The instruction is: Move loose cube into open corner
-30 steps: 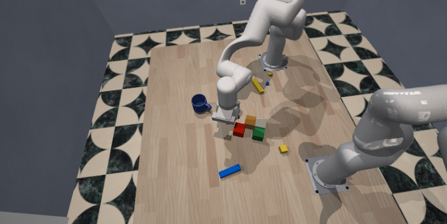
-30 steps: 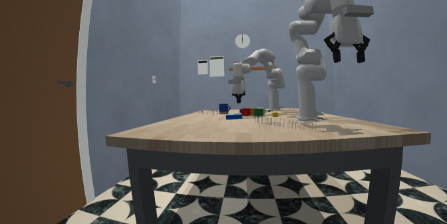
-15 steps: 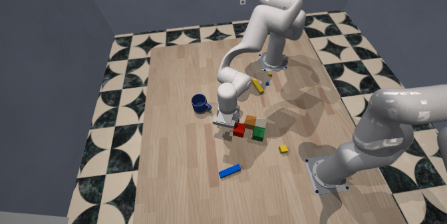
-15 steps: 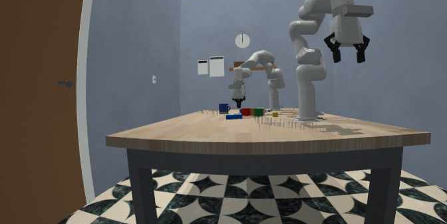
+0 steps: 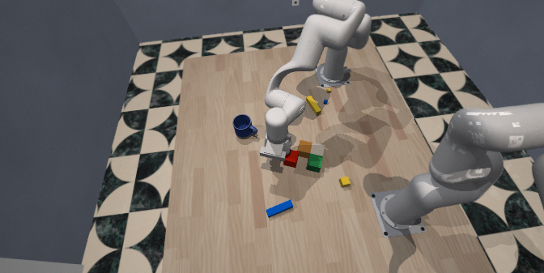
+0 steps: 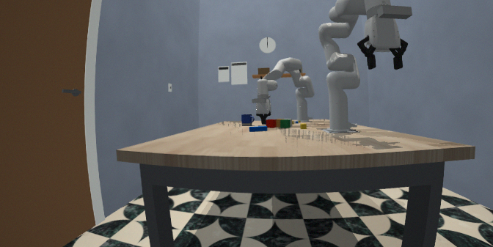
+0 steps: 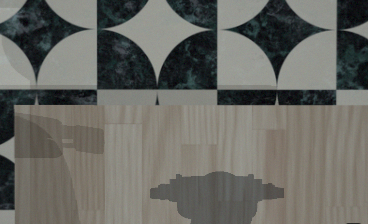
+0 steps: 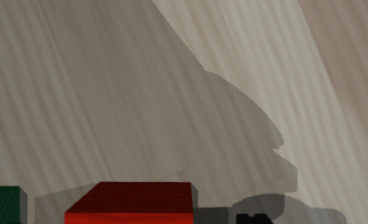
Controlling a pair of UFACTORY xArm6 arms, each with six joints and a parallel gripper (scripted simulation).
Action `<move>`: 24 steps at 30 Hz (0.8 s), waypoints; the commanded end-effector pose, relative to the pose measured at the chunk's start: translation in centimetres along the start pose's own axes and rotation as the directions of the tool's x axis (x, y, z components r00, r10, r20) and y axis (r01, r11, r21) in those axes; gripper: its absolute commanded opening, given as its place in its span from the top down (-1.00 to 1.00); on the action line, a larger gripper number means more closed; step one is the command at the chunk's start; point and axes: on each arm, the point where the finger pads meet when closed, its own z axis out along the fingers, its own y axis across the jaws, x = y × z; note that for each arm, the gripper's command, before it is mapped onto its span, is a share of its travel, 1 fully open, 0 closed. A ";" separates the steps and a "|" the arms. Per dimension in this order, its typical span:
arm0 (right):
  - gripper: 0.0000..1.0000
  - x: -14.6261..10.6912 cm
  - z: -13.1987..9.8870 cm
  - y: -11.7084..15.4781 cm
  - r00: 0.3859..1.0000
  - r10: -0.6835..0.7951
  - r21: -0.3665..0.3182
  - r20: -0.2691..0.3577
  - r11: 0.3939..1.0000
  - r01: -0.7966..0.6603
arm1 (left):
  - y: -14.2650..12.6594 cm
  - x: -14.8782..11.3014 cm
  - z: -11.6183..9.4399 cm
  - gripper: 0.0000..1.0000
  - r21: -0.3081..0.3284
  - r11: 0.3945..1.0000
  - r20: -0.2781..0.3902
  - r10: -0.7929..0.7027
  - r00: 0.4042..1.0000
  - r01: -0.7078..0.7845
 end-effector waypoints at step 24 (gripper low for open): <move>1.00 0.1 1.1 0.0 1.000 0.000 -0.001 -0.002 1.000 0.000 | 0.0 0.0 -0.1 -1.00 0.000 1.000 -0.002 0.000 1.000 0.000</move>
